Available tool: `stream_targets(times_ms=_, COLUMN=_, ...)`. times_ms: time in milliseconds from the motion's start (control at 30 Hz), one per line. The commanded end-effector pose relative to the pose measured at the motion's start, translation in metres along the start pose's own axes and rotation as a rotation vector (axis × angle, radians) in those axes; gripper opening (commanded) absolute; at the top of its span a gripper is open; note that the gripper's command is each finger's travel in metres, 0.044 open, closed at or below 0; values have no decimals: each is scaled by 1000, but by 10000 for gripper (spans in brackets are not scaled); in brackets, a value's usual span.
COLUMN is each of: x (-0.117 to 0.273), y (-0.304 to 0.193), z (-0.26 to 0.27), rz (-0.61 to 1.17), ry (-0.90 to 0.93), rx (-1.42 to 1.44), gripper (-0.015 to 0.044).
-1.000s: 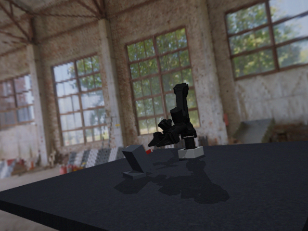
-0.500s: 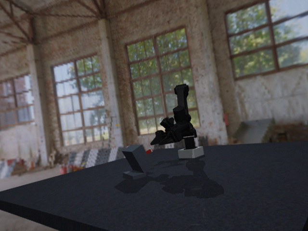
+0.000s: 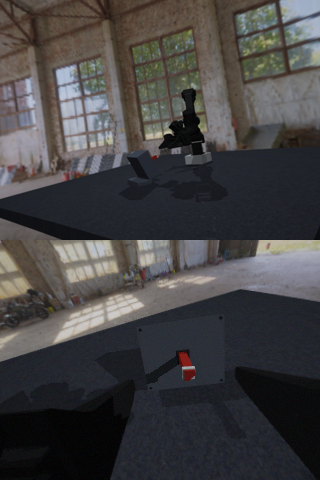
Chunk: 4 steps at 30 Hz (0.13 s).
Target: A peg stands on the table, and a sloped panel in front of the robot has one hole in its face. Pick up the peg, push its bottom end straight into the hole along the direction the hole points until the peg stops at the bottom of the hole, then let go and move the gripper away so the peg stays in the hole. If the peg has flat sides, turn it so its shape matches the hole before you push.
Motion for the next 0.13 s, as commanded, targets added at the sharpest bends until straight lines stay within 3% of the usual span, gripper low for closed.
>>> stream_targets(times_ms=0, x=5, y=0, z=0, rz=-1, ry=-2, rx=0, gripper=440)
stream_targets(times_ms=100, x=8, y=0, z=0, rz=-2, ry=-2, rx=0, gripper=440)
Point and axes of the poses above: the point midway between the two fingers, 35 mm back from their tips, its own x axis back along the fingers, its own z axis across the jaws, y = z × x, the point moved 10 cm from there along x, back along the fingers, and after that the axes turned 2 degrees about x, right-handed, at the moved point
